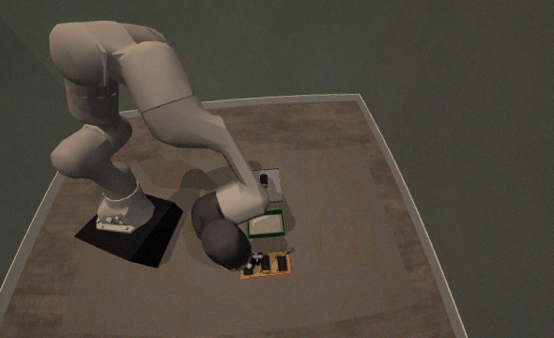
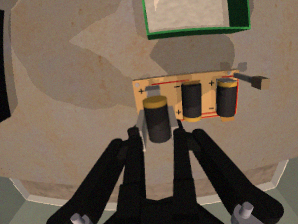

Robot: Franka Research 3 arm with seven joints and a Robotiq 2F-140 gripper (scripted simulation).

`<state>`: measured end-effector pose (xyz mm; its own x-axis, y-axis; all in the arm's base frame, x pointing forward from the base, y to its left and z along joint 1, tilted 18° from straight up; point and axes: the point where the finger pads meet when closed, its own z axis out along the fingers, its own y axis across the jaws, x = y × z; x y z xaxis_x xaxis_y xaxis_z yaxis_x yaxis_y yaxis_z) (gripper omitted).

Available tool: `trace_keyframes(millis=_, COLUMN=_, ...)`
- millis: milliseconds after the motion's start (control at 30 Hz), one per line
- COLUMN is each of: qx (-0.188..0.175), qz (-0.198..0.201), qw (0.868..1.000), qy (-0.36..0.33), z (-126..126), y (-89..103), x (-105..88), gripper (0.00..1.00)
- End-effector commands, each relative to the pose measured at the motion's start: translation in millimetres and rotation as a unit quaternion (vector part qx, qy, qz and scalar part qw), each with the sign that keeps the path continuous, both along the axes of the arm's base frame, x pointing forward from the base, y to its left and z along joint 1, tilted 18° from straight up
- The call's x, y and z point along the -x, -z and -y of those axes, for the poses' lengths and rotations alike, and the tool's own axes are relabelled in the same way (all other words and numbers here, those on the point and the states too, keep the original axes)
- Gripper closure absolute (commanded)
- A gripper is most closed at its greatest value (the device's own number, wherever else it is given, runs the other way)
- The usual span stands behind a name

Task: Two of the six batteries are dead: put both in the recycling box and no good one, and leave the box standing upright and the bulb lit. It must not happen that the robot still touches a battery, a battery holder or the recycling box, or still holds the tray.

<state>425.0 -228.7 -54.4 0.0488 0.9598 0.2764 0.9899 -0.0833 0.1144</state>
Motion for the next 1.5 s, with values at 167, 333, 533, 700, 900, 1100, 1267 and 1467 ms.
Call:
trace_keyframes(millis=167, qx=-0.006, qz=-0.007, qw=1.000, qy=0.006, z=-2.3, y=-5.8, x=3.9, gripper=0.84)
trace_keyframes(millis=333, qx=-0.006, qz=-0.007, qw=1.000, qy=0.006, z=12.5, y=-56.5, x=10.5, gripper=0.84)
trace_keyframes(millis=533, qx=-0.006, qz=-0.007, qw=1.000, qy=0.006, z=13.9, y=-61.4, x=11.1, gripper=0.84)
trace_keyframes(millis=700, qx=-0.007, qz=-0.009, qw=1.000, qy=0.012, z=13.9, y=-61.4, x=11.1, gripper=0.84)
trace_keyframes(millis=900, qx=-0.008, qz=-0.012, qw=1.000, qy=0.024, z=13.9, y=-61.4, x=11.1, gripper=0.84)
trace_keyframes(millis=1100, qx=-0.008, qz=-0.012, qw=1.000, qy=0.024, z=13.9, y=-61.4, x=11.1, gripper=0.84)
trace_keyframes(millis=1267, qx=-0.008, qz=-0.012, qw=1.000, qy=0.024, z=12.9, y=-61.7, x=10.6, gripper=0.84)
trace_keyframes(millis=1467, qx=-0.008, qz=-0.012, qw=1.000, qy=0.024, z=-6.2, y=-68.6, x=0.9, gripper=0.84)
